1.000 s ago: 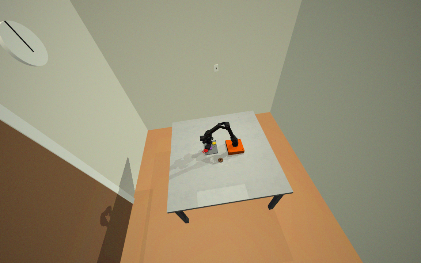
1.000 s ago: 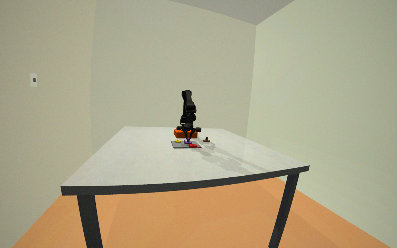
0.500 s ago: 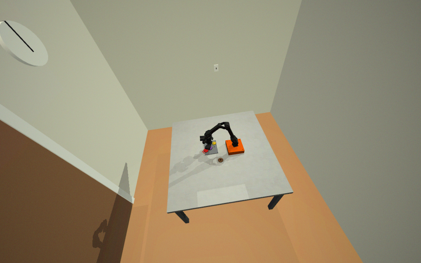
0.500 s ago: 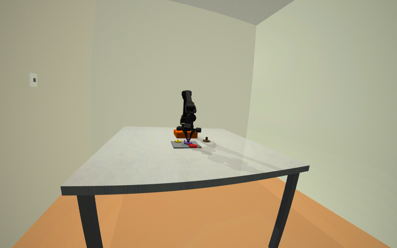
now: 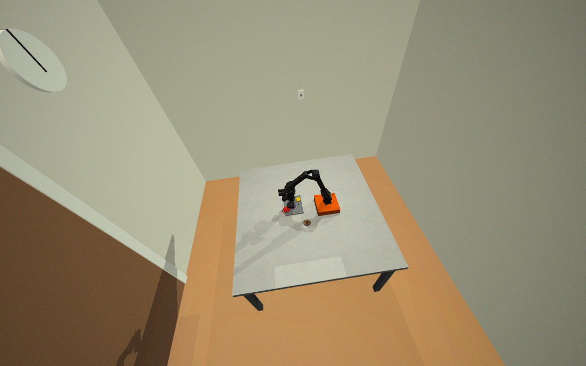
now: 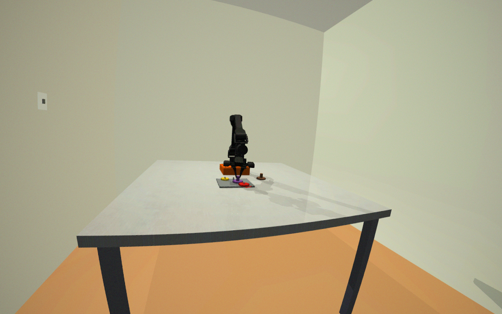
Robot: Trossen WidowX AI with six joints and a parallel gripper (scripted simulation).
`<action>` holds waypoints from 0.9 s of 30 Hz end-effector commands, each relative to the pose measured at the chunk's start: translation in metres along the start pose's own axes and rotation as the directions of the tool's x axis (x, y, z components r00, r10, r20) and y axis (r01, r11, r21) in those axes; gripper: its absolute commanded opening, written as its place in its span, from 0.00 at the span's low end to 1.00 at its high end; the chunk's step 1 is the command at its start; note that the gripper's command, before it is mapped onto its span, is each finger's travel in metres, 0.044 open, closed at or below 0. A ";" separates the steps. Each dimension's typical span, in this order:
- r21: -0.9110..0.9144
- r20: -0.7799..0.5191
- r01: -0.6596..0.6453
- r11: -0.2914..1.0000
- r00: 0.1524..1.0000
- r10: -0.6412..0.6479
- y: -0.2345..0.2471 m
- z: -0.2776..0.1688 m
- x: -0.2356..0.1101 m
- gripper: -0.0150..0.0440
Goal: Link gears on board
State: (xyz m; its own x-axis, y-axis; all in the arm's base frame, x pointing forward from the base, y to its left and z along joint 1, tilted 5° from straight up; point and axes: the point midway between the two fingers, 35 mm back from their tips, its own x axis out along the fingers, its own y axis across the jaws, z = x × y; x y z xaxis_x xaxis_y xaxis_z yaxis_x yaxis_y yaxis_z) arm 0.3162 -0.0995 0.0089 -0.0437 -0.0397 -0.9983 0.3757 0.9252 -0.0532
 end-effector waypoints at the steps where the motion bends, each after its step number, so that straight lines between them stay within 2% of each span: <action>1: 0.006 0.001 0.001 1.000 1.000 -0.001 0.000 0.001 0.001 0.25; 2: 0.013 0.001 0.001 1.000 1.000 -0.001 0.000 0.001 0.002 0.25; 7: 0.062 0.001 0.001 0.998 1.000 -0.001 0.000 0.001 0.000 0.48; 8: 0.082 0.001 0.001 0.997 1.000 -0.001 0.000 0.001 -0.001 0.49; 12: 0.120 0.001 0.001 0.993 1.000 -0.001 0.000 0.001 -0.007 0.49; 18: 0.140 0.001 0.001 0.990 1.000 -0.001 0.000 0.001 -0.043 0.49; 21: 0.143 0.001 0.000 0.990 1.000 -0.001 0.000 0.001 -0.048 0.49; 23: 0.170 -0.002 0.000 0.985 1.000 0.000 0.009 -0.002 -0.039 0.58; 27: 0.377 -0.001 -0.005 0.926 1.000 0.006 0.055 -0.023 -0.041 0.76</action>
State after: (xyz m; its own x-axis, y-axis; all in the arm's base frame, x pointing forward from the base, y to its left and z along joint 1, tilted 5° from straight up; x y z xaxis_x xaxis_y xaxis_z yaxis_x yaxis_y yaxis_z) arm 0.3197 -0.0717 0.0480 -0.0436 -0.0393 -0.9983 0.6261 0.7776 -0.0579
